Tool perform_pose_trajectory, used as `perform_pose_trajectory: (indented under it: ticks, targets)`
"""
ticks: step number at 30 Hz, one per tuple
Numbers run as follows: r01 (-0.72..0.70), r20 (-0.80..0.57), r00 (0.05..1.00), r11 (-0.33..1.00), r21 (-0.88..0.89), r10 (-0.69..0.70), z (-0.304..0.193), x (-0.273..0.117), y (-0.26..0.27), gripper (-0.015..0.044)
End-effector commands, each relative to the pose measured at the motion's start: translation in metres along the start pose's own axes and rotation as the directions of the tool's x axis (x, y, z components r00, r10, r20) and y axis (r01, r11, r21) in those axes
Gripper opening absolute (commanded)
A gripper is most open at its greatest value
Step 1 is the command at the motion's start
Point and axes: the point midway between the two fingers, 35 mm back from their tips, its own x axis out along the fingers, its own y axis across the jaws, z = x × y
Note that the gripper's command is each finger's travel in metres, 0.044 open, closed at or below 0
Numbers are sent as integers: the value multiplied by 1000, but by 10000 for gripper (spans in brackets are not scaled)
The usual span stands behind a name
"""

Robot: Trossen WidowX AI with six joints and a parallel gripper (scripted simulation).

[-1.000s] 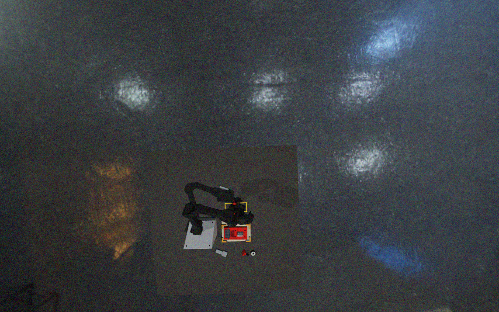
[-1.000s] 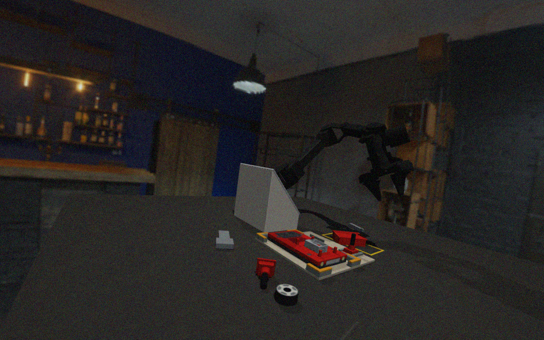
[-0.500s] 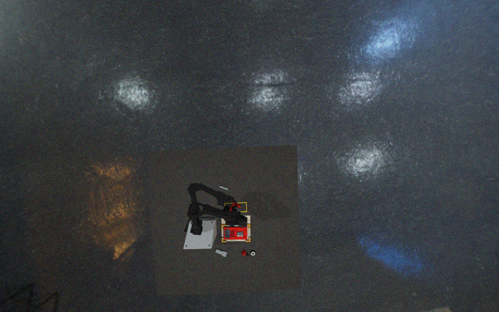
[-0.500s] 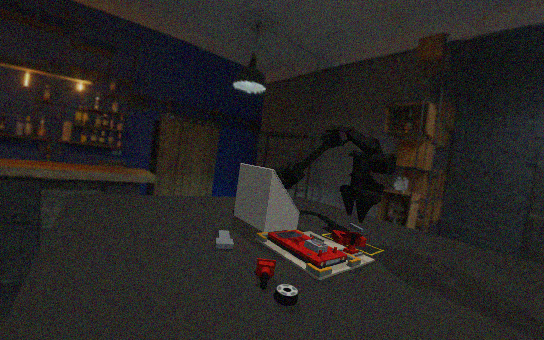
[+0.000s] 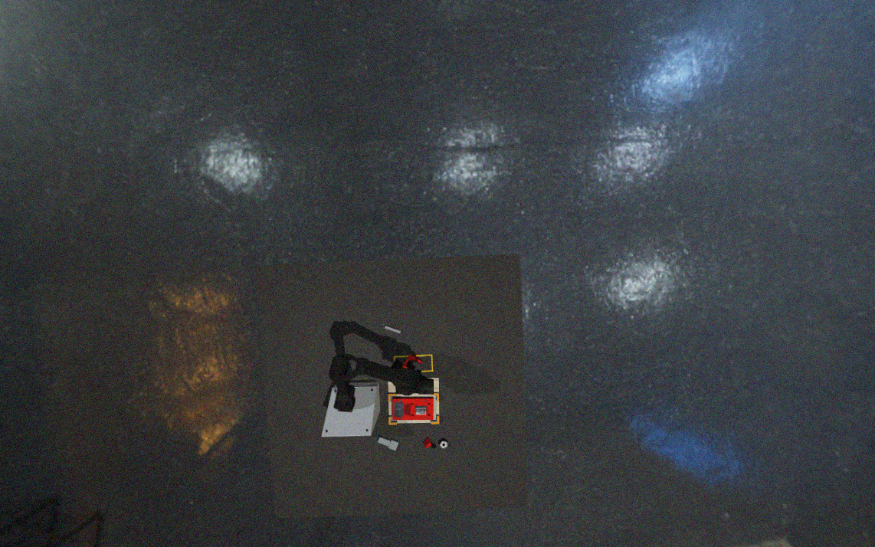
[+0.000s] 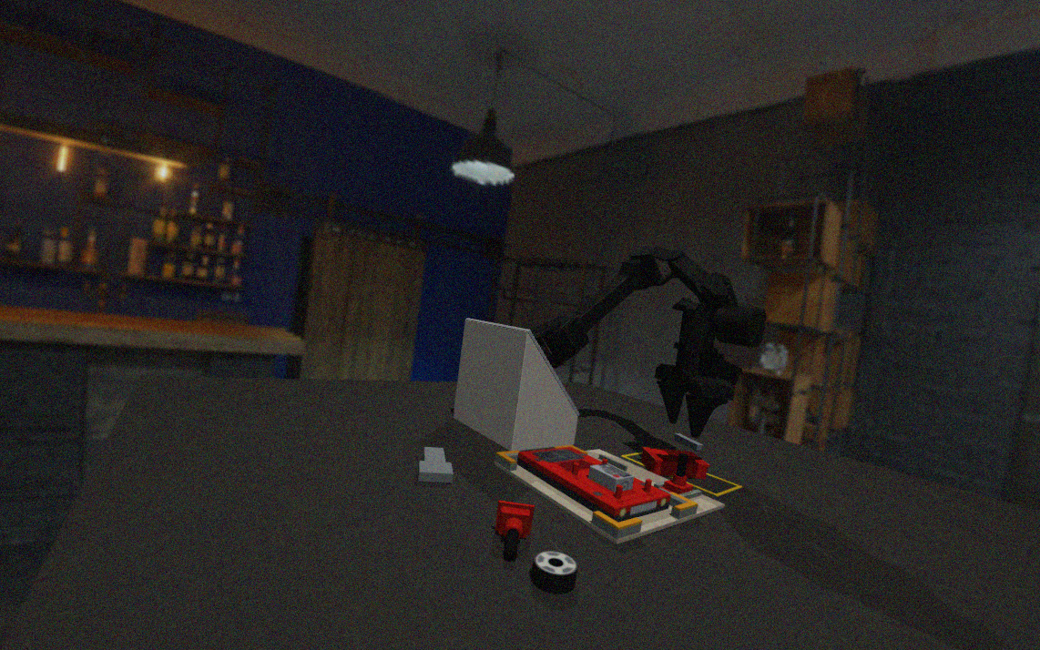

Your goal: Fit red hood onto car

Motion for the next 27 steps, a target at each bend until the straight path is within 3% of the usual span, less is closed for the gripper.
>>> perform_pose_trajectory:
  ticks: [1,27]
  targets:
    - [0,-7,1000,1000,8,0,-3,4,0,440]
    - [0,-7,1000,1000,8,0,-4,23,1,440]
